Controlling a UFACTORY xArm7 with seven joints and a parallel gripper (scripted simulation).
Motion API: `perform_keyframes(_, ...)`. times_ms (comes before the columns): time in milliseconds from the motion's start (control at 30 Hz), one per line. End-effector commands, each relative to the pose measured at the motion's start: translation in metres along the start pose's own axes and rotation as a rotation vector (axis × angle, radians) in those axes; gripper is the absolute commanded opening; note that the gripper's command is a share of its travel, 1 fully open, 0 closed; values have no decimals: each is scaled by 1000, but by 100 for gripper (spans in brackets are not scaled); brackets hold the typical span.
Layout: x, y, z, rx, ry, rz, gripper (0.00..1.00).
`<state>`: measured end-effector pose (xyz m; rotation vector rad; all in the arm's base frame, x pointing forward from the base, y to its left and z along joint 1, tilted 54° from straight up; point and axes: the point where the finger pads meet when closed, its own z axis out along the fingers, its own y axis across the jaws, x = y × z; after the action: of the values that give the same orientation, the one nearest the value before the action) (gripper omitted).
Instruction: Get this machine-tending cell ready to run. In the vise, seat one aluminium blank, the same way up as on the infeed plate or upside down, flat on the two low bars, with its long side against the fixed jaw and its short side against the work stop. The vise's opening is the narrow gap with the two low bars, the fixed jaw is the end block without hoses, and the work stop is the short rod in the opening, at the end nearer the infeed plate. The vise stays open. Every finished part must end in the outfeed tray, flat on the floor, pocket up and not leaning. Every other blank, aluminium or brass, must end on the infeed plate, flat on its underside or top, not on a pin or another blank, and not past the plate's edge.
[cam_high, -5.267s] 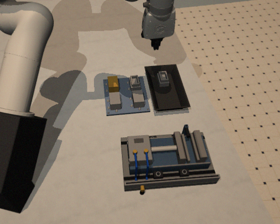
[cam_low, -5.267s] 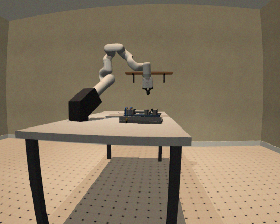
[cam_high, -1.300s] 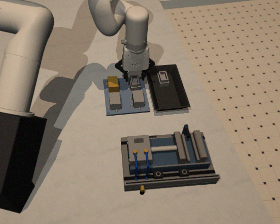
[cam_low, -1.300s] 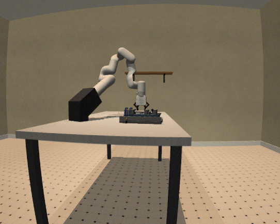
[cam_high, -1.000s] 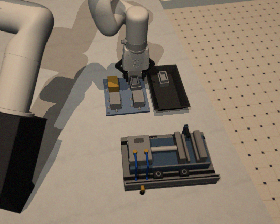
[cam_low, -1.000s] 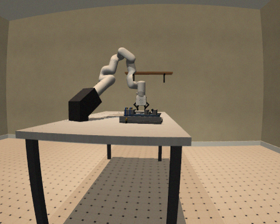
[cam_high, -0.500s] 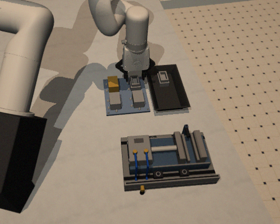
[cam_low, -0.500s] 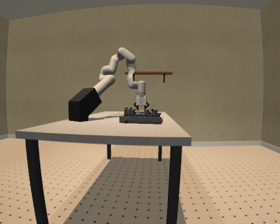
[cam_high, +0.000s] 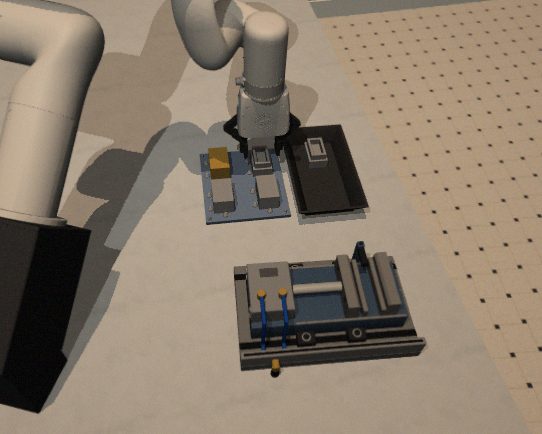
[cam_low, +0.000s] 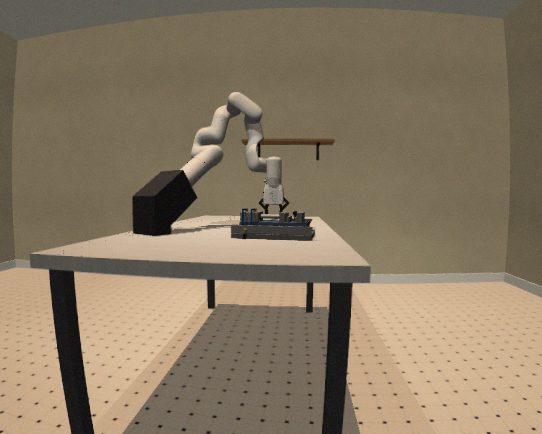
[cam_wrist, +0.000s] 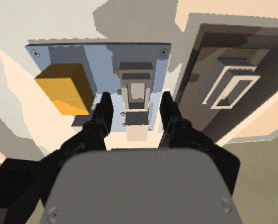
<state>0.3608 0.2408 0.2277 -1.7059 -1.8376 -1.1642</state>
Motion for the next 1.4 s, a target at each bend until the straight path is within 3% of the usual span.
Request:
perform_keyframes(0,0,1,-1,-3,1,1,69)
perform_keyframes(1367,0,1,11,-3,1,1,69)
